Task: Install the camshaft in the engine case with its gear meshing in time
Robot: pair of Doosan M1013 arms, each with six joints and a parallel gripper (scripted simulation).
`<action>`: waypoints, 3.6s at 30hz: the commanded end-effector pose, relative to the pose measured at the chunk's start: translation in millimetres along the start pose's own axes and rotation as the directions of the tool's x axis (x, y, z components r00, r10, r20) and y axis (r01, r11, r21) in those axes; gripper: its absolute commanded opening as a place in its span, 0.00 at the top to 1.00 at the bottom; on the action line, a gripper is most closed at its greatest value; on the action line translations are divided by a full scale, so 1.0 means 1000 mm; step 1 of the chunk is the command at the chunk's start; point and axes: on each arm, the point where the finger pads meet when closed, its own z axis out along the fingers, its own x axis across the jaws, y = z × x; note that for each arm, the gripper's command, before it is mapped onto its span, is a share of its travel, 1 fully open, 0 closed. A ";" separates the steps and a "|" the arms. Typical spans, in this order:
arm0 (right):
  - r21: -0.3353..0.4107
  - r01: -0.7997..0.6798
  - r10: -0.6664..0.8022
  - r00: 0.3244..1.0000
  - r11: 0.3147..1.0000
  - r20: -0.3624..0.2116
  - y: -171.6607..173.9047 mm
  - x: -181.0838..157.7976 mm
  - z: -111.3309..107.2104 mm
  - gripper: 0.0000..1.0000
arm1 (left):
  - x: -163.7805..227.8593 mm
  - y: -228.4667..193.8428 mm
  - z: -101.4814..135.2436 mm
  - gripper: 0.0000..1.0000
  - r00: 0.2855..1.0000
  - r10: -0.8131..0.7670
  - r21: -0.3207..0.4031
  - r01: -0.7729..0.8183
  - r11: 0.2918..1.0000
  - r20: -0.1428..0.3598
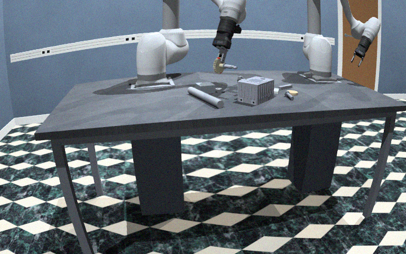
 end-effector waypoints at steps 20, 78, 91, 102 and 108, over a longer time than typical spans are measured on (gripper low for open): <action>-0.002 -0.002 0.002 1.000 1.000 0.001 -0.006 0.000 0.012 0.71 | 0.000 0.000 0.000 0.00 1.000 0.000 0.001 0.000 1.000 0.000; -0.002 -0.002 0.002 1.000 1.000 0.001 -0.030 0.000 0.058 0.71 | 0.000 0.000 0.000 0.00 1.000 0.000 0.001 0.000 1.000 0.000; -0.002 -0.002 0.002 1.000 1.000 0.001 -0.030 0.000 0.058 0.71 | 0.000 0.000 0.000 0.00 1.000 0.000 0.001 0.000 1.000 0.000; -0.002 -0.003 0.003 1.000 1.000 0.001 -0.030 0.002 0.058 0.71 | 0.000 0.000 0.000 0.00 1.000 0.000 0.001 0.000 1.000 0.000; -0.002 -0.003 0.003 1.000 1.000 0.001 -0.030 0.004 0.058 0.71 | 0.000 0.000 0.000 0.00 1.000 0.000 0.001 0.000 1.000 0.000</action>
